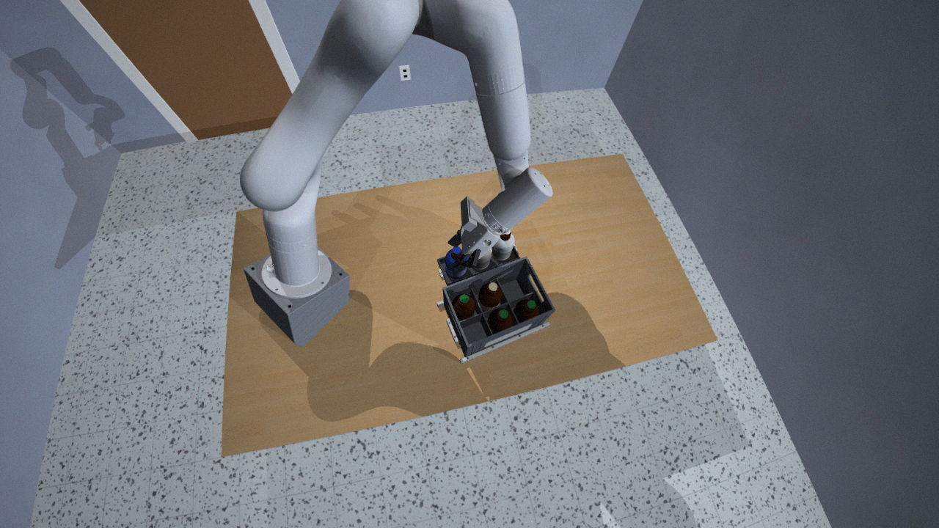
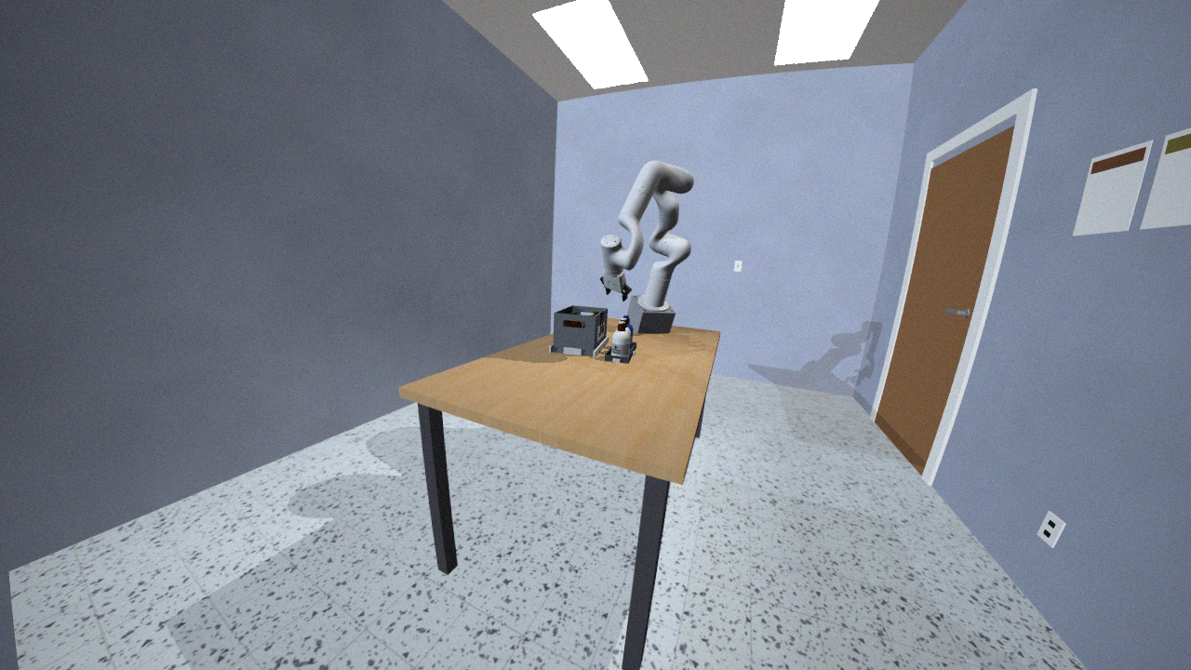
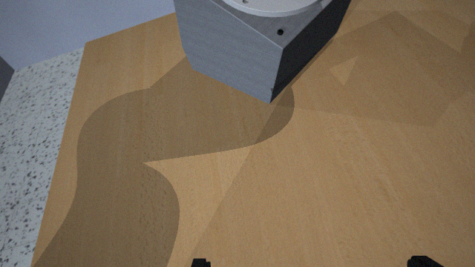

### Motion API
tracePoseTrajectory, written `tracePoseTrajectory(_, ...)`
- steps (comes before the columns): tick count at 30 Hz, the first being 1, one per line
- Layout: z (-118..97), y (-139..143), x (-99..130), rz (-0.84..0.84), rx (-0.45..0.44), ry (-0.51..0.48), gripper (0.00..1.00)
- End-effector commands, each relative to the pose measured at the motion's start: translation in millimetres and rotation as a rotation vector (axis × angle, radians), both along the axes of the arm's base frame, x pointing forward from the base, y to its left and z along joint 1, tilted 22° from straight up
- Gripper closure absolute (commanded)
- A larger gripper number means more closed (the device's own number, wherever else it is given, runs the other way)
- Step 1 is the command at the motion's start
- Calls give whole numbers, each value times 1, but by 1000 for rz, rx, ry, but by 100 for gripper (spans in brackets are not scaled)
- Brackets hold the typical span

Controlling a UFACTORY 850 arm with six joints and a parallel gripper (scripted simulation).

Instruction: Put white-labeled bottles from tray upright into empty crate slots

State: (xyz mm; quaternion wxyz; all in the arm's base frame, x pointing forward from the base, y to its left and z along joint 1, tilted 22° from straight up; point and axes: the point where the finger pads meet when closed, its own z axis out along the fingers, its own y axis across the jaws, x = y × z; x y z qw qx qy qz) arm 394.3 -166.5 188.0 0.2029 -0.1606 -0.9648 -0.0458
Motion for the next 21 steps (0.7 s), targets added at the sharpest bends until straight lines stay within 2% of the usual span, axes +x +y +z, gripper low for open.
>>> tracePoseTrajectory(1, -7, -10, 18, -72, 70, -98, 0)
tracePoseTrajectory(2, -7, -10, 18, -72, 70, -98, 0)
tracePoseTrajectory(3, -10, -21, 30, -120, 91, -165, 0)
tracePoseTrajectory(8, -13, -43, 49, -195, 109, -268, 0)
tracePoseTrajectory(16, -14, -99, 77, -332, 95, -452, 0)
tracePoseTrajectory(19, -14, -106, 79, -347, 90, -472, 0)
tracePoseTrajectory(21, -13, -135, 86, -403, 65, -541, 0)
